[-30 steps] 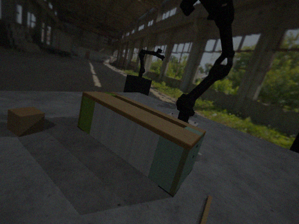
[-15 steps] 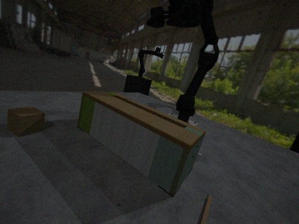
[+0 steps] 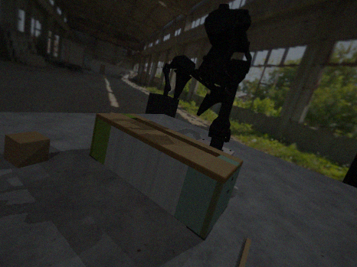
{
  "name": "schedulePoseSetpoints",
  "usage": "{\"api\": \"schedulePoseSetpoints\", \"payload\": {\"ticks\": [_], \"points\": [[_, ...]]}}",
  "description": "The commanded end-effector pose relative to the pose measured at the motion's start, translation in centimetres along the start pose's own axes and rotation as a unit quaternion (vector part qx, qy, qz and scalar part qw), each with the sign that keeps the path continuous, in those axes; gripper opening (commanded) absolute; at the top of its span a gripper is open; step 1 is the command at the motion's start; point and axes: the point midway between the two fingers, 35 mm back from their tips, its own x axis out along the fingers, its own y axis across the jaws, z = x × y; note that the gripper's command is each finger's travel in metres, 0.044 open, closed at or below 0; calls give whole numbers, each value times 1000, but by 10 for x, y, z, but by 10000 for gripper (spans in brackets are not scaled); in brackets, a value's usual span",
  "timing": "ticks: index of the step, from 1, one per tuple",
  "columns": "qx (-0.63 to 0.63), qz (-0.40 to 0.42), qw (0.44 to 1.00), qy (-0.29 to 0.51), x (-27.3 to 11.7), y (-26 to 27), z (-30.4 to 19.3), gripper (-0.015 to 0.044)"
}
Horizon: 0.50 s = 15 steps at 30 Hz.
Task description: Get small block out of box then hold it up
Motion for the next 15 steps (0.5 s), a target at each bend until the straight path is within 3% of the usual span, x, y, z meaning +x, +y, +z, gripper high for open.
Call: {"api": "schedulePoseSetpoints", "payload": {"ticks": [1, 15], "points": [[-303, 95, 943, 102, 37, 45, 9, 400], [-303, 95, 943, 102, 39, 46, 10, 400]]}}
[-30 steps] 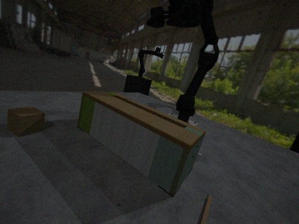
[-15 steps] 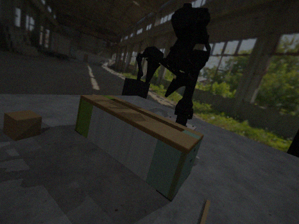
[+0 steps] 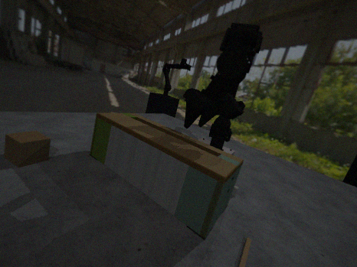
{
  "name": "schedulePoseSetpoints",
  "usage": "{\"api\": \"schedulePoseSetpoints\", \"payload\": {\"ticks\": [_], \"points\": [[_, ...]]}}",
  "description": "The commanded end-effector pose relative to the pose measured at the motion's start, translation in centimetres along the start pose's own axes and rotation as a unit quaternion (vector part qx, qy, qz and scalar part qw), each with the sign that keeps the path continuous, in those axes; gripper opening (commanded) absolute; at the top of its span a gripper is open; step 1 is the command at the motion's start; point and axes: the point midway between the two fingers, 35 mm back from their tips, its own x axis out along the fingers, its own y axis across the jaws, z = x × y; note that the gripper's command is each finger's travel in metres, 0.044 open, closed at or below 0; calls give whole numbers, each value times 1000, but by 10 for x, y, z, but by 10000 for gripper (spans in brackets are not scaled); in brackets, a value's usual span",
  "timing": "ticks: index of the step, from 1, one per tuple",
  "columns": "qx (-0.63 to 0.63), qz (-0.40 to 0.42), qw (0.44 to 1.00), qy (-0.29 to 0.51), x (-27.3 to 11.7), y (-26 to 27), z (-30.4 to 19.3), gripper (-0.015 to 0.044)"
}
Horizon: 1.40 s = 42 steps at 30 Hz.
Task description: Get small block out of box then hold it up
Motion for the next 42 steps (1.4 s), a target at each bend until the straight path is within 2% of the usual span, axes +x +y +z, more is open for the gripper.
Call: {"api": "schedulePoseSetpoints", "payload": {"ticks": [1, 42], "points": [[-6, 1, 1000, 3, 3, 0, 1, 400], [-6, 1, 1000, 3, 69, -3, 13, 400]]}}
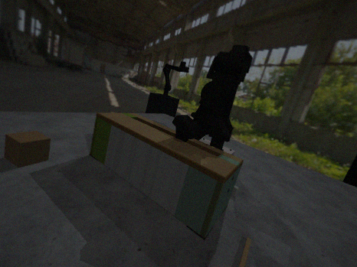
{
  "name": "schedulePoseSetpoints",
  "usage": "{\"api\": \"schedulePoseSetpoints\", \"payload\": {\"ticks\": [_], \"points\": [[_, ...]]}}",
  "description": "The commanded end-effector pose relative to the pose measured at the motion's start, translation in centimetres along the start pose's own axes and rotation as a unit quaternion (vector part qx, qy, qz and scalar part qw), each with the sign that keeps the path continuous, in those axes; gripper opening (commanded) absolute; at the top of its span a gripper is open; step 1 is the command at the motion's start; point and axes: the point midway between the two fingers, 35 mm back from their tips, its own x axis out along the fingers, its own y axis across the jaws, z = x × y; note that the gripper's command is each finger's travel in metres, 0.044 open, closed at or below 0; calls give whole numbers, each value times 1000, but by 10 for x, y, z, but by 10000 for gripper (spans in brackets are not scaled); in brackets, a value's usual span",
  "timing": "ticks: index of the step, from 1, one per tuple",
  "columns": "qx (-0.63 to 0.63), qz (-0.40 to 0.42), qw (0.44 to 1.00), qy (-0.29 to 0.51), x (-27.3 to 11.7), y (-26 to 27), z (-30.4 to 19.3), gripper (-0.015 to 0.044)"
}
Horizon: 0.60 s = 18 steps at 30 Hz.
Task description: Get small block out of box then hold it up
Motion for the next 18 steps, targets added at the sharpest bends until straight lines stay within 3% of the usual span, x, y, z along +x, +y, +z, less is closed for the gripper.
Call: {"api": "schedulePoseSetpoints", "payload": {"ticks": [1, 18], "points": [[-2, -1, 1000, 2, 6, 0, 1, 400], [0, 0, 1000, 1, 16, 0, -29, 400]]}}
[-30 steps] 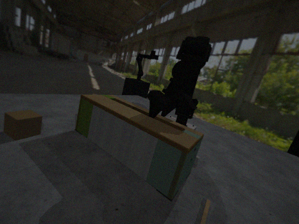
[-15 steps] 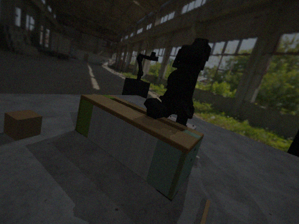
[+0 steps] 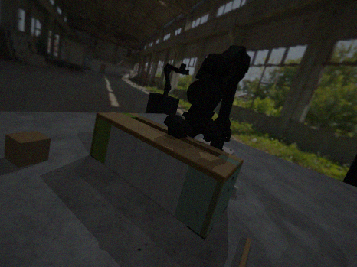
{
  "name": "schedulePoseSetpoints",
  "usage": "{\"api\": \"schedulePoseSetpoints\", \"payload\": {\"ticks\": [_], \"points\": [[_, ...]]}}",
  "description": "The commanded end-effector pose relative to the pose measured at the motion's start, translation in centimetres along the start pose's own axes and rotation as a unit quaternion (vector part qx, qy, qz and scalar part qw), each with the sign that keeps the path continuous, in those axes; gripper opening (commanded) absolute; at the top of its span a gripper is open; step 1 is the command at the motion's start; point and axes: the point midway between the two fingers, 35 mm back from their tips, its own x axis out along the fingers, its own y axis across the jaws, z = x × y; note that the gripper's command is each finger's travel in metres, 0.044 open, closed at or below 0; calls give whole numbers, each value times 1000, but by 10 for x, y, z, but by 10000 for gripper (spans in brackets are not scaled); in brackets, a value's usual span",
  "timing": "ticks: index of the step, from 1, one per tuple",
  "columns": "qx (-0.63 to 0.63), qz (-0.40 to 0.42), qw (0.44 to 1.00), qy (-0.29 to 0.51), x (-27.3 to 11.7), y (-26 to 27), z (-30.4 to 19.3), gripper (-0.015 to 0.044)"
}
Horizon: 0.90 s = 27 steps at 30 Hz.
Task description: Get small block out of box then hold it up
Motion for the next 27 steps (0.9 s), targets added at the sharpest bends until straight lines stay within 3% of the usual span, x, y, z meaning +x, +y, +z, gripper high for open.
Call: {"api": "schedulePoseSetpoints", "payload": {"ticks": [1, 27], "points": [[0, -4, 1000, 0, 2, 0, -11, 400], [-1, -4, 1000, 3, 27, -1, -83, 400]]}}
